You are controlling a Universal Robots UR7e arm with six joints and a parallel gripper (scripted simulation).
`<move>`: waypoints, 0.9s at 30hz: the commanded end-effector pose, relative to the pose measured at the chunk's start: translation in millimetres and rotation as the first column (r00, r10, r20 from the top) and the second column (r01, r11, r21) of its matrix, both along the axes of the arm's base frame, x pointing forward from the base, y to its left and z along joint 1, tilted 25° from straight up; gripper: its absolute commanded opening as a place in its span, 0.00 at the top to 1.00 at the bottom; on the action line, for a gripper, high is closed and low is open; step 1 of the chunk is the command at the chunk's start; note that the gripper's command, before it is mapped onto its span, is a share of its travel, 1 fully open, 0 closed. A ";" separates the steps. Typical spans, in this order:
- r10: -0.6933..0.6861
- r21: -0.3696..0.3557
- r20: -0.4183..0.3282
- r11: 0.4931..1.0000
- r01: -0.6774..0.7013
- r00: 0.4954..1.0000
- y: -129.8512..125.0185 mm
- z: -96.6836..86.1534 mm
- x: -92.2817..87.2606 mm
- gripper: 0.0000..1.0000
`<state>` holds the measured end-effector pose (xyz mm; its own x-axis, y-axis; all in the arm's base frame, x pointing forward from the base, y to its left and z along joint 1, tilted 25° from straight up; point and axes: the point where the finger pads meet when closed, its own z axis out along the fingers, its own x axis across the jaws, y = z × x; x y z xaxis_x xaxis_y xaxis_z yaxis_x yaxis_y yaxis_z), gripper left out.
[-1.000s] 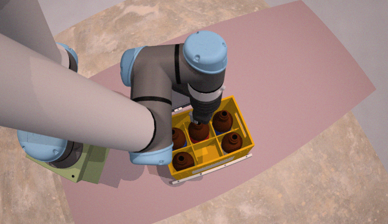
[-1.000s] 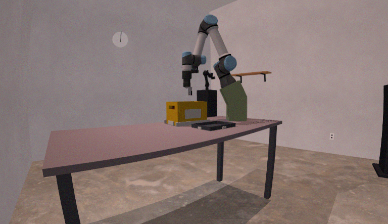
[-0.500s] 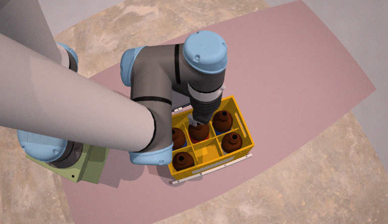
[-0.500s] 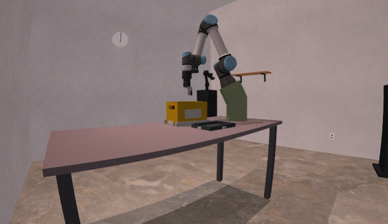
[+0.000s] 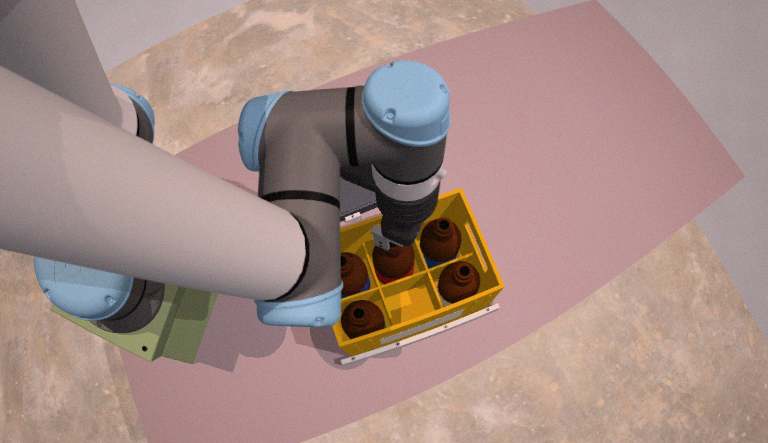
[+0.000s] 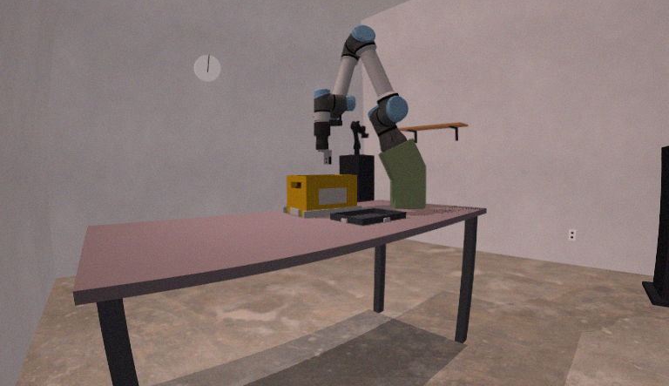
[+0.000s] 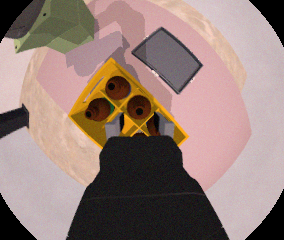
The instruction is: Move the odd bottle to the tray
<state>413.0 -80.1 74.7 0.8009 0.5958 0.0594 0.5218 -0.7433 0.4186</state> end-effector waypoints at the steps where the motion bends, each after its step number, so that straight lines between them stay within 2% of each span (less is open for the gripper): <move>1: 0.002 -0.001 0.001 1.000 -0.002 1.000 -0.1 -1.0 1.7 0.00; 27: 0.000 0.001 -0.002 1.000 0.000 1.000 -7.4 -23.5 7.5 0.00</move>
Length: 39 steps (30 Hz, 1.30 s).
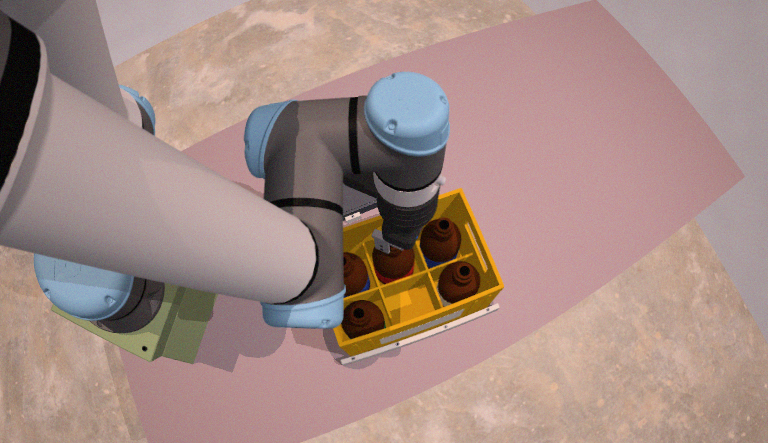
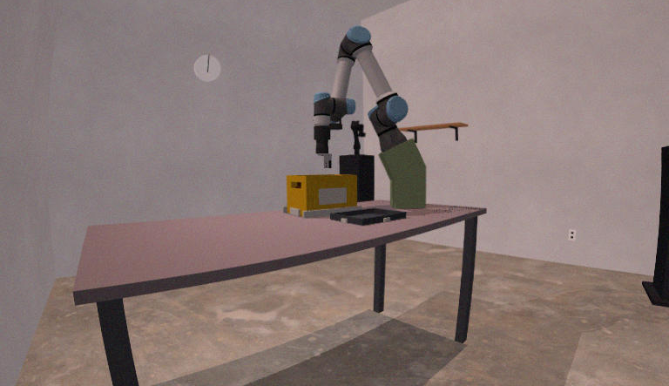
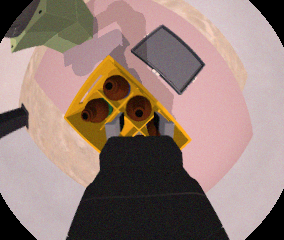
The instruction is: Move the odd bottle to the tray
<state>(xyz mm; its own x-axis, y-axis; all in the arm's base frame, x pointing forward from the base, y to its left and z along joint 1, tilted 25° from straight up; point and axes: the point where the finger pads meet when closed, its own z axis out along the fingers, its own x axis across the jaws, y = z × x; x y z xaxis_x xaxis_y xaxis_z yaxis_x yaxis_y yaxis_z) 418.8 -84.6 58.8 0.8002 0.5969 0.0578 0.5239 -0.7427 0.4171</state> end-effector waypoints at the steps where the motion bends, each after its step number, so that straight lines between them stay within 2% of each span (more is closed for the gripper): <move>1: -0.002 0.000 0.001 1.000 0.002 1.000 -3.3 -8.7 2.1 0.00; 20: -0.002 0.000 0.001 1.000 0.002 1.000 -8.1 -23.1 7.5 0.00; 39: -0.001 0.000 0.002 1.000 0.001 1.000 -8.4 -23.8 8.1 0.00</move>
